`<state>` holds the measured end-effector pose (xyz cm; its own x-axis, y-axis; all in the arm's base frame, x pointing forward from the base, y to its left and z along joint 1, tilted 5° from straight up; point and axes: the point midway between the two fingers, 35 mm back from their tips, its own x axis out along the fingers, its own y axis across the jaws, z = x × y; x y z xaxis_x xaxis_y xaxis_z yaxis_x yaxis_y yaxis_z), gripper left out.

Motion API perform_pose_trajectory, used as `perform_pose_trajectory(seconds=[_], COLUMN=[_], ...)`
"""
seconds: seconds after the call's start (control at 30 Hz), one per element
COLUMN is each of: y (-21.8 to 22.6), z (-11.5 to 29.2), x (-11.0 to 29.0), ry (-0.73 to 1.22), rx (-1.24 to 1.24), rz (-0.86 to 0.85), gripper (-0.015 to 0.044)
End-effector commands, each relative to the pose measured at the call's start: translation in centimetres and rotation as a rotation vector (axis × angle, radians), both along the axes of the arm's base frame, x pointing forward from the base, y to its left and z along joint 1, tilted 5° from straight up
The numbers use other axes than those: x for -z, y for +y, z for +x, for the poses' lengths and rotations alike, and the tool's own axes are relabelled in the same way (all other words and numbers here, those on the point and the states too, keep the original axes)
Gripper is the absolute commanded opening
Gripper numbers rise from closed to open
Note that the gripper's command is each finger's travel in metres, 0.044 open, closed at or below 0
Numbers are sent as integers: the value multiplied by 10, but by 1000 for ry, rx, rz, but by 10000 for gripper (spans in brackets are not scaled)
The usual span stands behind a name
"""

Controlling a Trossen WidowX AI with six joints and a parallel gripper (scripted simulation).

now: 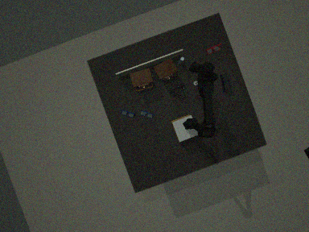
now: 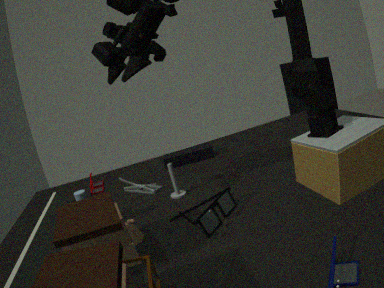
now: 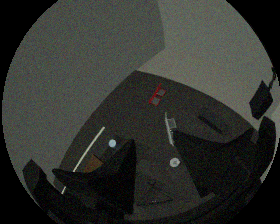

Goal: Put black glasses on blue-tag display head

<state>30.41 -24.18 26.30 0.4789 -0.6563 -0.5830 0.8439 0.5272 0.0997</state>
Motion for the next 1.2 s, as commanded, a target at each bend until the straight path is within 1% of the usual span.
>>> perform_pose_trajectory(seconds=[0.0,0.3,0.47,0.6,0.97,1.07,1.17], y=[32,89,122,145,143,143,143], z=[5,-15,-40,-65,-70,-70,-70], x=[70,166,210,237,239,239,239], ry=[323,766,952,1058,1064,1064,1064], rx=[-297,-850,-1186,-1452,-1469,-1469,-1469], rz=[1,-2,6,18,19,19,19], gripper=[200,200,200,200,200,121,120])
